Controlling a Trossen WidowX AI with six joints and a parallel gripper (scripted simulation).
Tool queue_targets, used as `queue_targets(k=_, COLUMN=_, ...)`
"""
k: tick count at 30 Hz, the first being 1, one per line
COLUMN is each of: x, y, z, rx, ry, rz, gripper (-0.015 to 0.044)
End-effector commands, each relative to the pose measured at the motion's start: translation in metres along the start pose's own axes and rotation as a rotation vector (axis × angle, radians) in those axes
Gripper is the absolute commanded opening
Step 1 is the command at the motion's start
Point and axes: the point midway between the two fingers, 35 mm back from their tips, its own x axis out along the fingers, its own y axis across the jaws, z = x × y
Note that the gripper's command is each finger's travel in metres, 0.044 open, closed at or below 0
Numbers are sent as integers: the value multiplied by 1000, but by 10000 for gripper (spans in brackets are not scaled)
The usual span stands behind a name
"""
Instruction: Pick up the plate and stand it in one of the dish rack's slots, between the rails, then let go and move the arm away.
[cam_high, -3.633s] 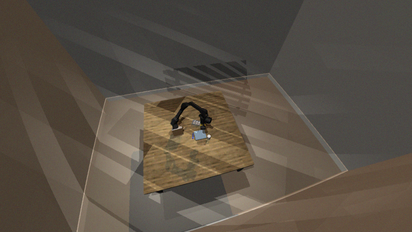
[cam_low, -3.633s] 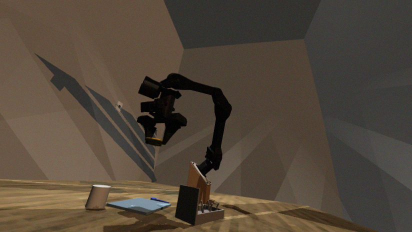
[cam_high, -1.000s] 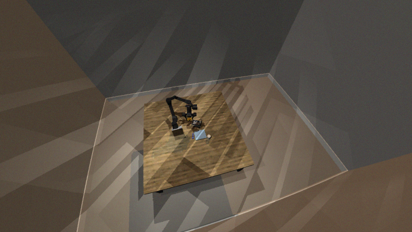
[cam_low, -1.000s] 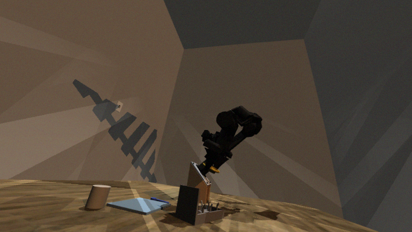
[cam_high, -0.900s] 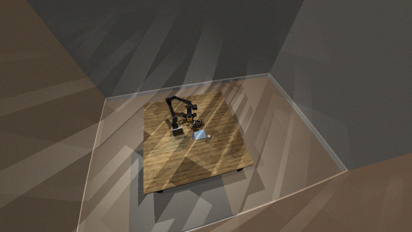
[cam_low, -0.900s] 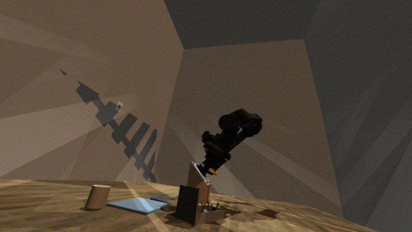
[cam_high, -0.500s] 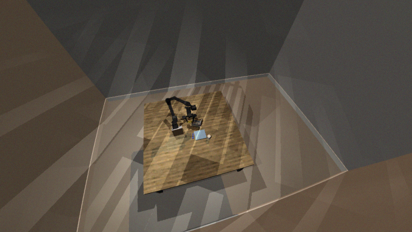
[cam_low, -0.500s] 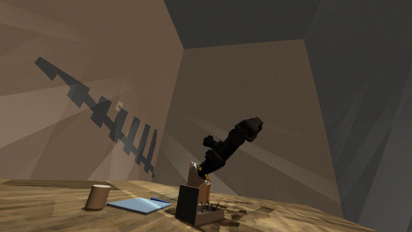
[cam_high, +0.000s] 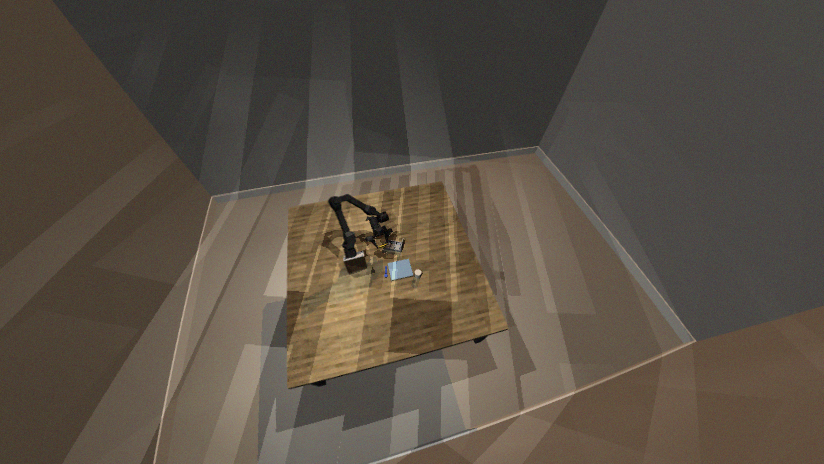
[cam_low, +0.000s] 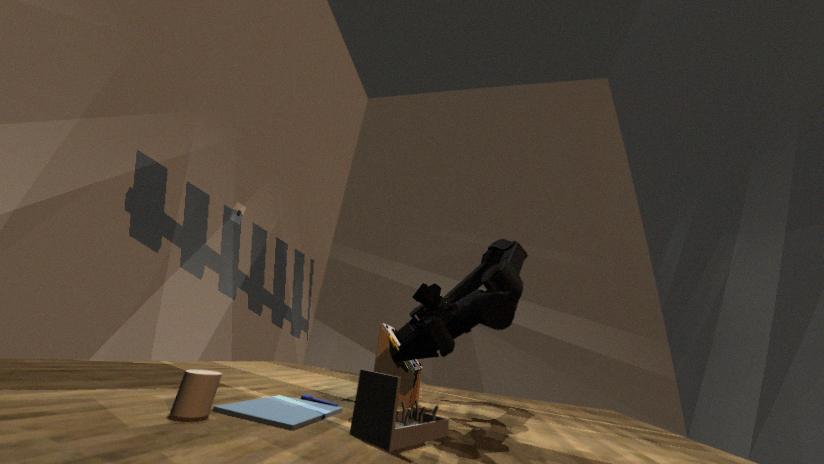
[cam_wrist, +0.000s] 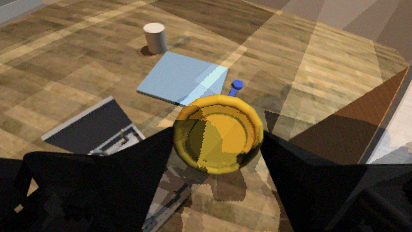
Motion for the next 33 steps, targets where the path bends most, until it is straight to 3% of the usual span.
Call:
queue_targets(k=1, x=3, y=2, z=-2, rx=-32, ry=-66, rz=50, gripper=0)
queue_targets(k=33, x=-20, y=19, z=-35, rx=-217, ry=-463, rz=606, gripper=0)
